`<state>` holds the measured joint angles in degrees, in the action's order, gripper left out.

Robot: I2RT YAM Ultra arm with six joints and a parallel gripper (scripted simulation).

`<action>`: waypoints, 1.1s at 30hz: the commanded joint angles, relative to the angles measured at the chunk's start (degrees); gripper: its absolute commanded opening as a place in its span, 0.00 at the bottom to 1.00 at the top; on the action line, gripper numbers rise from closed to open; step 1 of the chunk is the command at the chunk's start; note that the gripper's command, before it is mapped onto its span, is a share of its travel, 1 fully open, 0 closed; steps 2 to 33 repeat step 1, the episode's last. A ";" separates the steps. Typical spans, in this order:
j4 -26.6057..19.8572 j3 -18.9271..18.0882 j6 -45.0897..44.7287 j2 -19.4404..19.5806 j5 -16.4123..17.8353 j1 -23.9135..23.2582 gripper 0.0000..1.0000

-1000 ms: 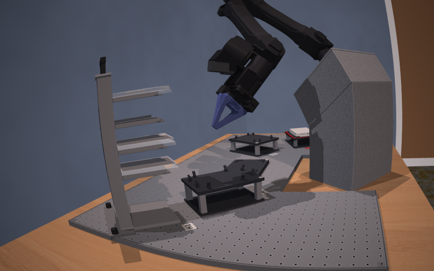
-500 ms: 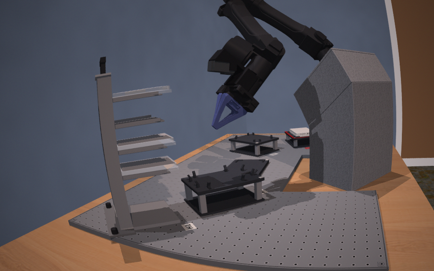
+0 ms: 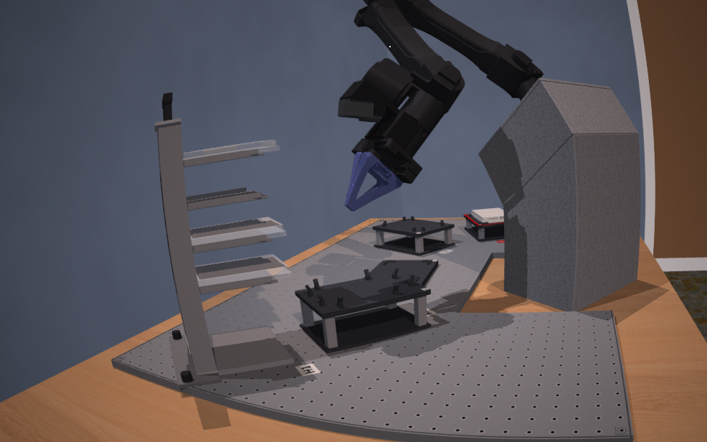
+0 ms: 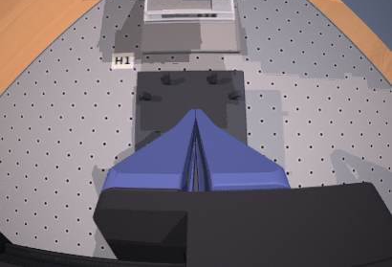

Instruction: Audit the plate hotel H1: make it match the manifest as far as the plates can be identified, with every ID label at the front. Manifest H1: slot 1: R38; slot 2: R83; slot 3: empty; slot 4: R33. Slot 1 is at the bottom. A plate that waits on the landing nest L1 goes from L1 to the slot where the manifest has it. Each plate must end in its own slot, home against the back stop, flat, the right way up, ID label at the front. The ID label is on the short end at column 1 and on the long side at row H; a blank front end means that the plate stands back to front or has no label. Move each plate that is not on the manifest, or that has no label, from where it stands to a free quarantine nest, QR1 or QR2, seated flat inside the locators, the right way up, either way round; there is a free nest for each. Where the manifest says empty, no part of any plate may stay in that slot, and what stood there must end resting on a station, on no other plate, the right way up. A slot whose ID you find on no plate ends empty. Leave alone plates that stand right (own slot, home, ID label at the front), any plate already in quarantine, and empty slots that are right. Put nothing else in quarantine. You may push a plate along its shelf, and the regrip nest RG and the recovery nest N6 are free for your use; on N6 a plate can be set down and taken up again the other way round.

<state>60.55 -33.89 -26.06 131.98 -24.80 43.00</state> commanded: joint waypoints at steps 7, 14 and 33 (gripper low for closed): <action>-0.67 0.01 0.32 -0.71 -0.01 0.85 0.00; -0.67 0.01 0.32 -0.71 -0.01 0.85 0.00; -0.67 0.01 0.32 -0.71 -0.01 0.85 0.00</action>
